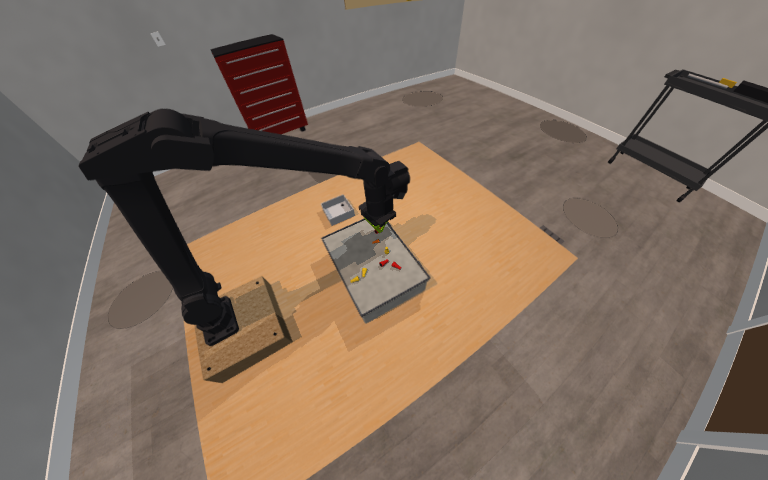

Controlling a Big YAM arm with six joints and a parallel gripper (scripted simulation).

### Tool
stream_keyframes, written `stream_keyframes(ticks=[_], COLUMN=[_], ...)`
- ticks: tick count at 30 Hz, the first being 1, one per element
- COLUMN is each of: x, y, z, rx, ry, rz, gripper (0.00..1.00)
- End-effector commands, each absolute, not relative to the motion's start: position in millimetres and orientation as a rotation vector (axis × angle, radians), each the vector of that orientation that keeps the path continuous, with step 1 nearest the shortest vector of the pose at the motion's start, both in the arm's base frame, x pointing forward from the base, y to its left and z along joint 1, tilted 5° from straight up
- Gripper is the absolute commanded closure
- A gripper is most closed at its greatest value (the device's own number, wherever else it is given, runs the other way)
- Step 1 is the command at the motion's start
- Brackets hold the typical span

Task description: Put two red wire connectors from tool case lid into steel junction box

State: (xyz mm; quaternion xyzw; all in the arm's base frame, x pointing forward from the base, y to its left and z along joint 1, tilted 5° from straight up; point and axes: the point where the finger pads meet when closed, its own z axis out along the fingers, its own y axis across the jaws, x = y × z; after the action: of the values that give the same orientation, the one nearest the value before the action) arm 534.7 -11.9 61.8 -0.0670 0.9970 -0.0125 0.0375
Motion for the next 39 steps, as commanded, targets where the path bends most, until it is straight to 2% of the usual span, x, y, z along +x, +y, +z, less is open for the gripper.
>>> stream_keyframes(ticks=[1,27,39], x=[546.3,546.5,549.6], y=[-9.5,-9.5,-7.6], z=[71.6,72.7,127.3], rx=[-0.210,-0.210,-0.208], ry=[3.025,3.024,2.993], rz=[-0.040,-0.040,-0.043], gripper=[0.90,0.90,0.90])
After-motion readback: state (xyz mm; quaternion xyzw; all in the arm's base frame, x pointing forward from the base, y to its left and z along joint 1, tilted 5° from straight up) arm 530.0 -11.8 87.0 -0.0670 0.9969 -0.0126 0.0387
